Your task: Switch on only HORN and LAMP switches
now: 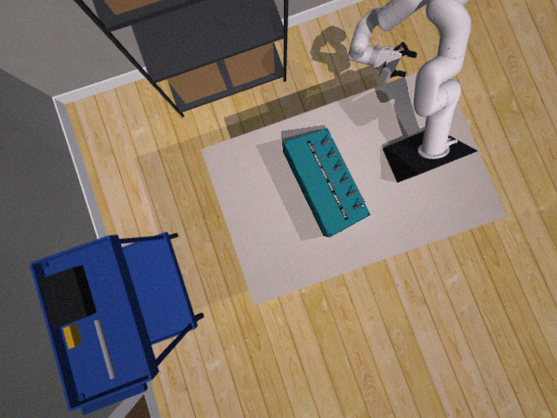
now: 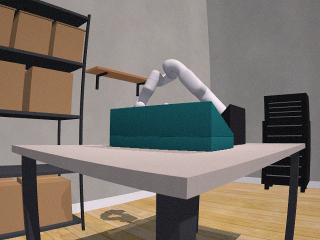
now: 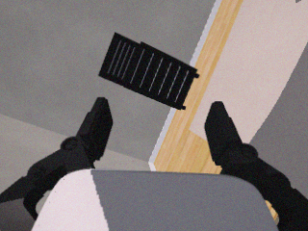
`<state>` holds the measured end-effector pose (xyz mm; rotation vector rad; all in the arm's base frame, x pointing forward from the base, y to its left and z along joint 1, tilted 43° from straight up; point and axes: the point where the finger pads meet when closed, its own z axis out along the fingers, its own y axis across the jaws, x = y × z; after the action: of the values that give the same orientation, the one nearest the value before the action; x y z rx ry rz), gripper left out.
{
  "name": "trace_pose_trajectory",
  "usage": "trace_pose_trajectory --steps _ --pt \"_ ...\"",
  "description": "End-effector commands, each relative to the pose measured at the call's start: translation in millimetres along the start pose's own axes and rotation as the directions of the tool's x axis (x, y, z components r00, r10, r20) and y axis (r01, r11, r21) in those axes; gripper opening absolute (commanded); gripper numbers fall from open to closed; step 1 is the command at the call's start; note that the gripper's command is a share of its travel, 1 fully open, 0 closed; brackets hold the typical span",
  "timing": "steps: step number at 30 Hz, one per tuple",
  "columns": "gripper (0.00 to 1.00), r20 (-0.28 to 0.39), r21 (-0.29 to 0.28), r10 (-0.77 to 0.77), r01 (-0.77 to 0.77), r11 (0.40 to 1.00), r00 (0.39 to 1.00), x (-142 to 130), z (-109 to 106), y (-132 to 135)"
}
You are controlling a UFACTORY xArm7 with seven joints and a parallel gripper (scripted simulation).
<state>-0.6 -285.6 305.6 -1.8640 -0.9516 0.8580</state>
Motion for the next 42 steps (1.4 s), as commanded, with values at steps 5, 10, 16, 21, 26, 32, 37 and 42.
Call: trace_pose_trajectory --steps 5,10,16,21,26,32,37,42 --pt "1.00 0.001 -0.002 0.001 -0.001 1.000 1.000 0 -1 -1" --pt "1.00 0.001 -0.002 0.001 -0.001 1.000 1.000 0 -1 -1" --pt "1.00 0.001 -0.002 0.001 -0.001 1.000 1.000 0 -1 -1" --pt "1.00 0.001 -0.002 0.001 -0.001 1.000 1.000 0 -1 -1" --pt "1.00 0.001 -0.002 0.001 -0.001 1.000 1.000 0 -1 -1" --pt "1.00 0.001 -0.002 0.001 -0.001 1.000 1.000 0 -1 -1" --pt "1.00 0.005 -0.003 -0.001 0.001 1.000 1.000 1 -1 0" --pt "1.00 0.068 -0.021 -0.043 0.044 0.999 0.997 20 -2 6"
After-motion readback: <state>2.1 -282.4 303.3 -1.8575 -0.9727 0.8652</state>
